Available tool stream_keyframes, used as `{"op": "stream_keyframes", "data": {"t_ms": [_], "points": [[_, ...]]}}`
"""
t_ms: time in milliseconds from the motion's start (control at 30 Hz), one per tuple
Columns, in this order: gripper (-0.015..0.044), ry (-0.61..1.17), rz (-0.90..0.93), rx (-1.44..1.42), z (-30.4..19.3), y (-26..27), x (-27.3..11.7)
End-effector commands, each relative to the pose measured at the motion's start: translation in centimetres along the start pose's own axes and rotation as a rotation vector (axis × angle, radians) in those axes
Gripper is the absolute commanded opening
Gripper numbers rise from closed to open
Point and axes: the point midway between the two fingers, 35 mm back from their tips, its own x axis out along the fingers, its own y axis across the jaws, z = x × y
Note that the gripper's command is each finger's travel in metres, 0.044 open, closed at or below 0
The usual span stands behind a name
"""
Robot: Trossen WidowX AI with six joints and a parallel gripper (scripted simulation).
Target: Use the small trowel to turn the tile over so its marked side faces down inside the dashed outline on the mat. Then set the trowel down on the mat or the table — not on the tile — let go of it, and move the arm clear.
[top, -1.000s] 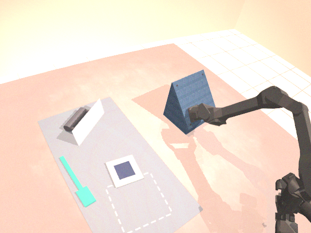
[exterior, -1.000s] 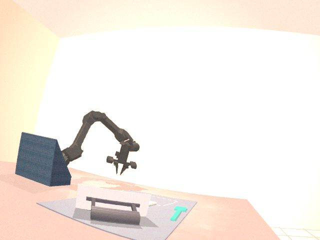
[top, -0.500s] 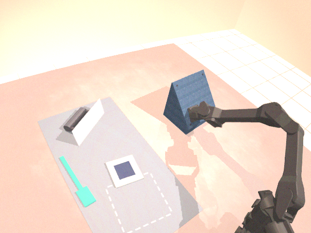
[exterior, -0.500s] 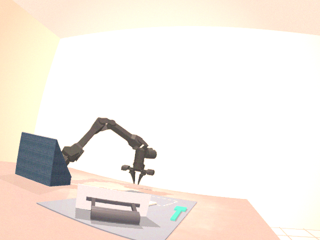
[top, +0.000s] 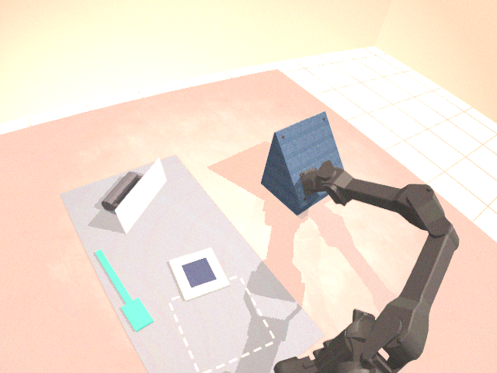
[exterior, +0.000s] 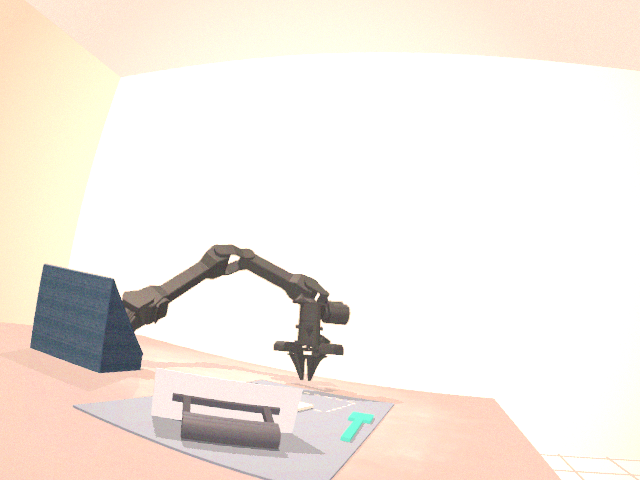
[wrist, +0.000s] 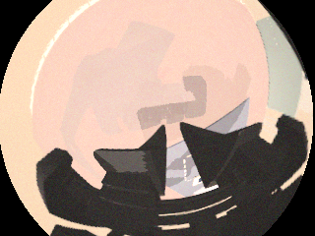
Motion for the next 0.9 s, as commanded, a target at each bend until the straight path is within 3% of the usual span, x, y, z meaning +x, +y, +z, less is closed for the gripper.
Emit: {"op": "stream_keyframes", "data": {"t_ms": [0,867], "points": [[0.0100,0.026,-0.036,0.099,-1.8,-3.3,-0.2],[0.0100,0.157,-0.166,0.916,-22.1,-21.1,-3.4]]}}
